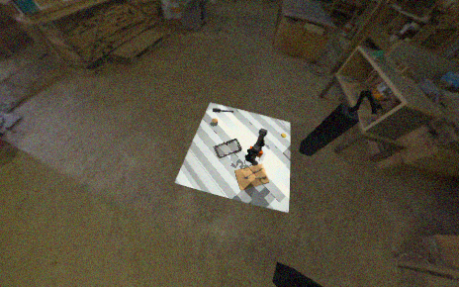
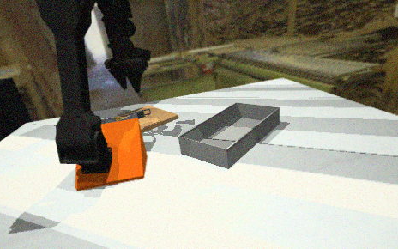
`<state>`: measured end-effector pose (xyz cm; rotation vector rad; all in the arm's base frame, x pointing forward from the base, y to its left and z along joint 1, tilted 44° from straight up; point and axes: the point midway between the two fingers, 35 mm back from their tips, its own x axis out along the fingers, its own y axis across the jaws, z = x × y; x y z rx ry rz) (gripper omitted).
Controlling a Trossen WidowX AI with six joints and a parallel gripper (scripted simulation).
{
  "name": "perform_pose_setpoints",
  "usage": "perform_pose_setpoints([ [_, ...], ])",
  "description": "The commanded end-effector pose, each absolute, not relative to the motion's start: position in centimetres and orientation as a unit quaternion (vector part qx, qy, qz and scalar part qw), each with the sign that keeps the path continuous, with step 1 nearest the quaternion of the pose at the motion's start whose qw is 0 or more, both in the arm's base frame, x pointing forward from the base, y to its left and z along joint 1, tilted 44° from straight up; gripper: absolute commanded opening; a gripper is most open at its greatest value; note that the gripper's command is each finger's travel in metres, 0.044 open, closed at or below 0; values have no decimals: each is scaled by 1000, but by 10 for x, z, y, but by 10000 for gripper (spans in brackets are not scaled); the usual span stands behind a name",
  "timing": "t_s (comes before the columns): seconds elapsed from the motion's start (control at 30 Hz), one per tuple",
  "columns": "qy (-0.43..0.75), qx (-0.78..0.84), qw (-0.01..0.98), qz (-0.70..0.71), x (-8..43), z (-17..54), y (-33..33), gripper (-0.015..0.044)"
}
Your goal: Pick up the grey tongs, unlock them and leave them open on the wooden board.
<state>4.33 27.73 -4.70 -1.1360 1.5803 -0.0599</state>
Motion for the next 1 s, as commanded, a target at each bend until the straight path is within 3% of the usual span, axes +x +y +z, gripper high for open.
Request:
perform_pose_setpoints([
  [0.0, 671, -478, 566, -21, 43, -35, 290, 440],
  [0.97, 672, -473, 569, -19, 40, -16, 305, 440],
])
